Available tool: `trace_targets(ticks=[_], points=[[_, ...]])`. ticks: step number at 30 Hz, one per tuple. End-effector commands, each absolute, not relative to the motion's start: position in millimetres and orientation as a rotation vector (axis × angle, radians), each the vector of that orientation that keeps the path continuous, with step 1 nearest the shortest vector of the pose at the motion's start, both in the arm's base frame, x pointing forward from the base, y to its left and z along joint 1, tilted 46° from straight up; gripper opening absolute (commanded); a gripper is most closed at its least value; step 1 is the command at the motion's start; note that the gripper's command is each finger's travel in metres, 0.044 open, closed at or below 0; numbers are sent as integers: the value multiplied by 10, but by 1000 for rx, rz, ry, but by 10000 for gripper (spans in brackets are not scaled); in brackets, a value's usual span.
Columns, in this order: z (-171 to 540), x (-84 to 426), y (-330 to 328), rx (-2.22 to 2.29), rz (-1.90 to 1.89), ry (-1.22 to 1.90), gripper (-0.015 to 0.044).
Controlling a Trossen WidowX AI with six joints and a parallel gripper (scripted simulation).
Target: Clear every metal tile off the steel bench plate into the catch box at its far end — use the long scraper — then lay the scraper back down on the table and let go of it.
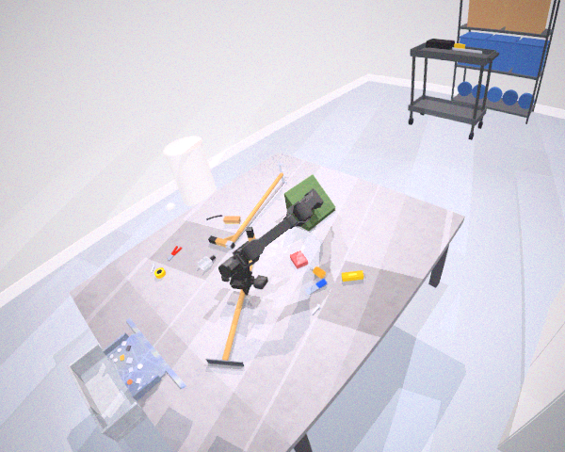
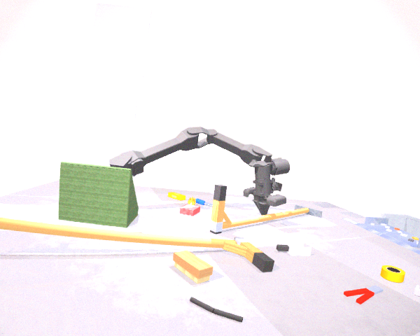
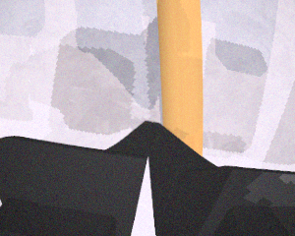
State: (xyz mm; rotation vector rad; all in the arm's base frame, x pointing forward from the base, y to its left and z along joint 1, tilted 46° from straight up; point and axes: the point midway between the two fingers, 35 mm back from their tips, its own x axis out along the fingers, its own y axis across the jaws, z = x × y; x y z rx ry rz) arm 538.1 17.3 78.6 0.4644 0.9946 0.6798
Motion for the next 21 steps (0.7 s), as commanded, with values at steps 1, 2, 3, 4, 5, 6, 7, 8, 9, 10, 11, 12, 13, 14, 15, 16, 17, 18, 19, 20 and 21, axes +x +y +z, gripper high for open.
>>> trace_targets(ticks=[1,2,3,4,5,6,7,8,9,10,11,12,13,14,15,16,17,18,19,20,21], points=[[790,5381,169,464,680,994,0],[801,5382,156,463,680,994,0],[820,5382,135,461,681,993,0],[844,5381,109,459,681,991,0],[867,5381,83,456,682,990,0],[891,5379,57,454,682,989,0],[914,5378,32,452,683,987,0],[938,5376,6,449,684,986,0],[962,5373,-20,447,684,985,0],[986,5371,-45,445,685,983,0],[1009,5367,-70,443,685,982,0],[1033,5364,-96,440,686,980,0],[1057,5359,-121,438,687,979,0],[1081,5355,-146,436,687,978,0],[1105,5350,-171,434,688,976,0],[1129,5345,-196,432,689,975,0],[1153,5339,-220,430,689,973,0],[1177,5333,-245,428,690,972,0],[1201,5326,-269,426,691,970,0],[1226,5319,-294,423,691,969,0],[1250,5312,-318,421,692,967,0]])
